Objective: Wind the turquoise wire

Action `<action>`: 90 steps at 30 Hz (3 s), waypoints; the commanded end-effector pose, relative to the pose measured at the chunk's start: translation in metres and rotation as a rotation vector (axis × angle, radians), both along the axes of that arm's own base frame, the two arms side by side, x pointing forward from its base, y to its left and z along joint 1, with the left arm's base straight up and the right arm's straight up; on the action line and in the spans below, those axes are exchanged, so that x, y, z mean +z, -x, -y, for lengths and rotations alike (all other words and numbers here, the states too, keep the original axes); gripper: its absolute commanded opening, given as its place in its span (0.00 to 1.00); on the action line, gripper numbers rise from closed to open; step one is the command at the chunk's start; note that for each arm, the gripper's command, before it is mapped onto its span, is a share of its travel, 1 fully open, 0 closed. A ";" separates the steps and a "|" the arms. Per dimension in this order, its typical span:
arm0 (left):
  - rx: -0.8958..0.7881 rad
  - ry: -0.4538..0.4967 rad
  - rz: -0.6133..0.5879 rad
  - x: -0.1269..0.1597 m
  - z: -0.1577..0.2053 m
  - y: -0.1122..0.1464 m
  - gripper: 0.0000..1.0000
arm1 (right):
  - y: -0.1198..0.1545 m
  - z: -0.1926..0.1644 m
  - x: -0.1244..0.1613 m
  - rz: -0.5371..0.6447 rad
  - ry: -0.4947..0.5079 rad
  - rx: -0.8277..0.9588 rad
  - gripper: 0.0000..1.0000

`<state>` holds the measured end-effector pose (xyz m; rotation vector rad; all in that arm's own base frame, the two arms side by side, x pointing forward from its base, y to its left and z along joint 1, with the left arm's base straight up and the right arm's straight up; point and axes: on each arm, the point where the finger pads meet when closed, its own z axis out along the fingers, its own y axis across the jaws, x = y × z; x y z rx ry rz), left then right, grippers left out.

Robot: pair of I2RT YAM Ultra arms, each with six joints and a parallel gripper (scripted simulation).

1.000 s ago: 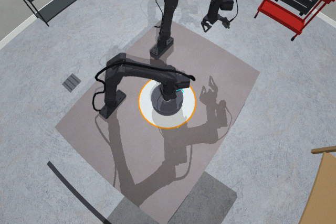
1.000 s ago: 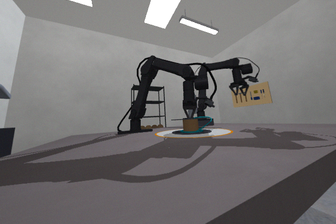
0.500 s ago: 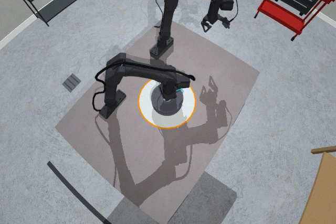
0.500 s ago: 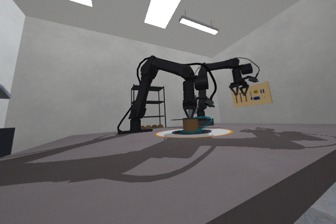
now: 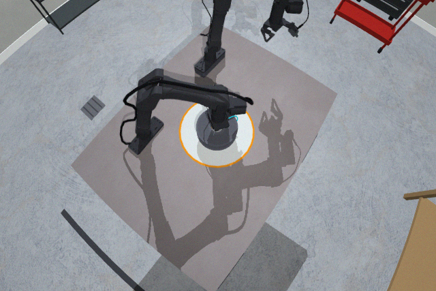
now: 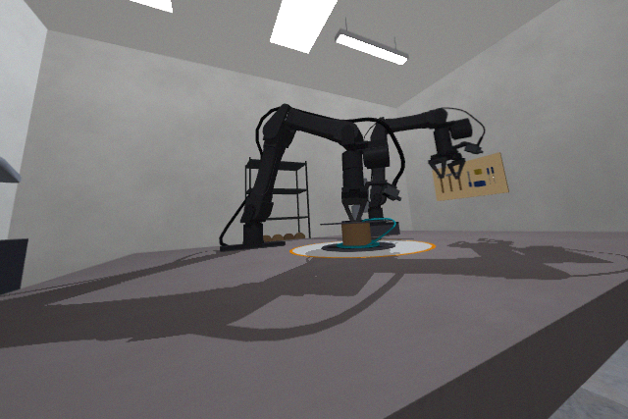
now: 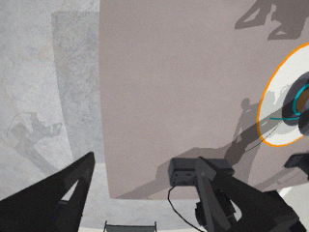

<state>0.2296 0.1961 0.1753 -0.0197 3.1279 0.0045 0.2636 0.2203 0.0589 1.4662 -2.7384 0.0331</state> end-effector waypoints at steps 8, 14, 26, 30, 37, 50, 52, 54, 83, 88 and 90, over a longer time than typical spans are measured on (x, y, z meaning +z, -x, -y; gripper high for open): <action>-0.005 -0.044 0.042 0.018 -0.001 -0.006 1.00 | -0.008 -0.006 0.048 0.021 -0.035 0.005 0.20; -0.005 -0.044 0.042 0.018 -0.001 -0.006 1.00 | -0.006 -0.002 0.064 0.021 -0.035 0.005 0.20; -0.005 -0.044 0.042 0.018 -0.001 -0.006 1.00 | -0.004 0.002 0.093 0.021 -0.035 0.005 0.20; -0.005 -0.044 0.042 0.018 -0.001 -0.006 1.00 | -0.004 0.001 0.093 0.021 -0.035 0.005 0.20; -0.005 -0.044 0.042 0.018 -0.001 -0.006 1.00 | -0.005 -0.003 0.091 0.021 -0.035 0.005 0.20; -0.005 -0.044 0.042 0.018 -0.001 -0.006 1.00 | -0.006 -0.007 0.085 0.021 -0.035 0.005 0.18; -0.005 -0.044 0.042 0.018 -0.001 -0.006 1.00 | -0.006 -0.007 0.085 0.021 -0.035 0.005 0.15; -0.005 -0.044 0.042 0.018 -0.001 -0.006 1.00 | -0.006 -0.007 0.085 0.021 -0.035 0.005 0.12; -0.005 -0.044 0.042 0.018 -0.001 -0.006 1.00 | -0.043 -0.038 0.140 0.391 -0.371 -0.083 0.00; -0.005 -0.044 0.042 0.018 -0.001 -0.006 1.00 | -0.056 -0.049 0.194 0.593 -0.584 -0.130 0.00; -0.005 -0.044 0.042 0.018 -0.001 -0.006 1.00 | -0.058 -0.050 0.219 0.661 -0.662 -0.146 0.00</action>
